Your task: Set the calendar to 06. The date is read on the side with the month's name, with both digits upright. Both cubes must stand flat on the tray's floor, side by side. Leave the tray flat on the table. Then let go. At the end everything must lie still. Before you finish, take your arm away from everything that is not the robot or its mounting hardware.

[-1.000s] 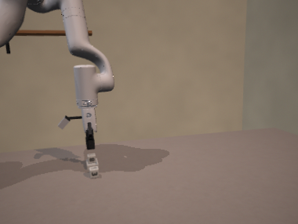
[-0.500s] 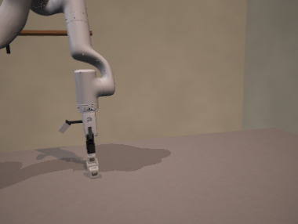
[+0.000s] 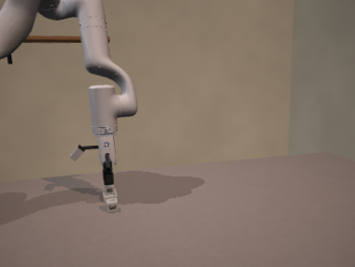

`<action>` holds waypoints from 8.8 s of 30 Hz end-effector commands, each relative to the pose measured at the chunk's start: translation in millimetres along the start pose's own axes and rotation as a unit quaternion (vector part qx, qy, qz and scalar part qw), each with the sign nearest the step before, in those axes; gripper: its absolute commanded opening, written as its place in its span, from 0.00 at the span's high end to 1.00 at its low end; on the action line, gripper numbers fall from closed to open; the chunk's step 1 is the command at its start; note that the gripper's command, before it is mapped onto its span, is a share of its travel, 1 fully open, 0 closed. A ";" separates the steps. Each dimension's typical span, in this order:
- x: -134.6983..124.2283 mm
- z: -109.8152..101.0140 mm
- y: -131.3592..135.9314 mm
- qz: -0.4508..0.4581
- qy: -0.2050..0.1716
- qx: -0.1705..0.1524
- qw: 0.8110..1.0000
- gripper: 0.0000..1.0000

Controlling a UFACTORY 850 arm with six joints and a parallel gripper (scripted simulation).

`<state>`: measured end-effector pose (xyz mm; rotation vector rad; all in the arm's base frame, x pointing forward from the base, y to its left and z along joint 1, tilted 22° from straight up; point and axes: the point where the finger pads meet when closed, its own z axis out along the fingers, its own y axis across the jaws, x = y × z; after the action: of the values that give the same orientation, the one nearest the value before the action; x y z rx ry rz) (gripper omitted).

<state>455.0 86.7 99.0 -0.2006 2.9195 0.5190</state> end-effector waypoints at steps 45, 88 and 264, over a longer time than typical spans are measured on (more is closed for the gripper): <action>-1.2 -0.2 -0.1 0.000 -0.001 0.000 1.000 0.51; -1.5 -0.2 -0.1 0.000 -0.001 0.000 1.000 0.51; -3.3 -68.7 33.5 -0.535 0.001 0.001 0.845 0.71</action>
<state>442.9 90.3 172.7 -1.5199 2.3916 0.3141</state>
